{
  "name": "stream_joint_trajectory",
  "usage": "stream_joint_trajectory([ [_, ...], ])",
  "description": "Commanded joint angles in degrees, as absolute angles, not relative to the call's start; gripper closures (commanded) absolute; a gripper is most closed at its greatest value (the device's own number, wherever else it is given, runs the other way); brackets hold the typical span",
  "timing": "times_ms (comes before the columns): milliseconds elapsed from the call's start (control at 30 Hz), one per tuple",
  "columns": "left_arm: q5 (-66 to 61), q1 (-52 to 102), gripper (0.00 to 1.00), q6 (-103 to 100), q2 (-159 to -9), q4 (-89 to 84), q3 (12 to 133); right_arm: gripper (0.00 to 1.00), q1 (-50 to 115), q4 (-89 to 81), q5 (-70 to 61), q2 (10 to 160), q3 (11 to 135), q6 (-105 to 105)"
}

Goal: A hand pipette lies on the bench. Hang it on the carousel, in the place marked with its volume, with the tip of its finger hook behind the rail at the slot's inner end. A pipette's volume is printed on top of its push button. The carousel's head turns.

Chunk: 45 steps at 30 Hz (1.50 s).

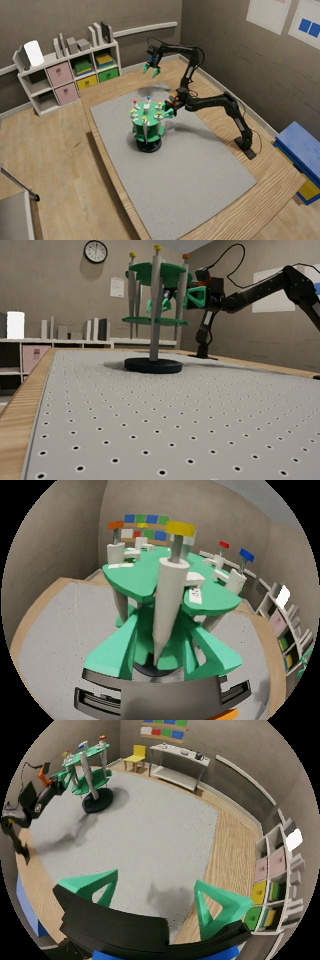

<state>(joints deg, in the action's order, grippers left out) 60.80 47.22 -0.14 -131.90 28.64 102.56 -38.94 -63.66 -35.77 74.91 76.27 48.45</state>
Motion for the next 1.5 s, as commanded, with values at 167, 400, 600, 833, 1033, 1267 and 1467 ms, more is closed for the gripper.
stream_joint_trajectory([
  [167, 48.67, 44.72, 0.50, 0.40, -124.12, 33.22, 92.39, 0.00, -39.58, -63.14, -37.11, 75.47, 76.85, 49.05],
  [400, 48.00, 45.65, 0.50, 0.23, -123.94, 33.74, 94.28, 0.00, -39.58, -63.14, -37.11, 75.47, 76.85, 49.05],
  [600, 47.97, 44.99, 0.50, 0.22, -124.13, 32.74, 94.58, 0.00, -39.58, -63.14, -37.11, 75.47, 76.85, 49.05],
  [833, 48.25, 44.98, 0.50, 0.20, -124.16, 32.75, 94.62, 0.00, -39.58, -63.14, -37.11, 75.47, 76.85, 49.05],
  [1033, 48.25, 44.98, 0.50, 0.20, -124.16, 32.75, 94.62, 0.00, -39.58, -63.14, -37.11, 75.47, 76.85, 49.05],
  [1267, 48.25, 44.98, 0.50, 0.20, -124.16, 32.75, 94.62, 0.00, -39.58, -63.14, -37.11, 75.47, 76.85, 49.05],
  [1467, 48.25, 44.98, 0.50, 0.20, -124.16, 32.75, 94.62, 0.00, -39.58, -63.14, -37.11, 75.47, 76.85, 49.05],
])
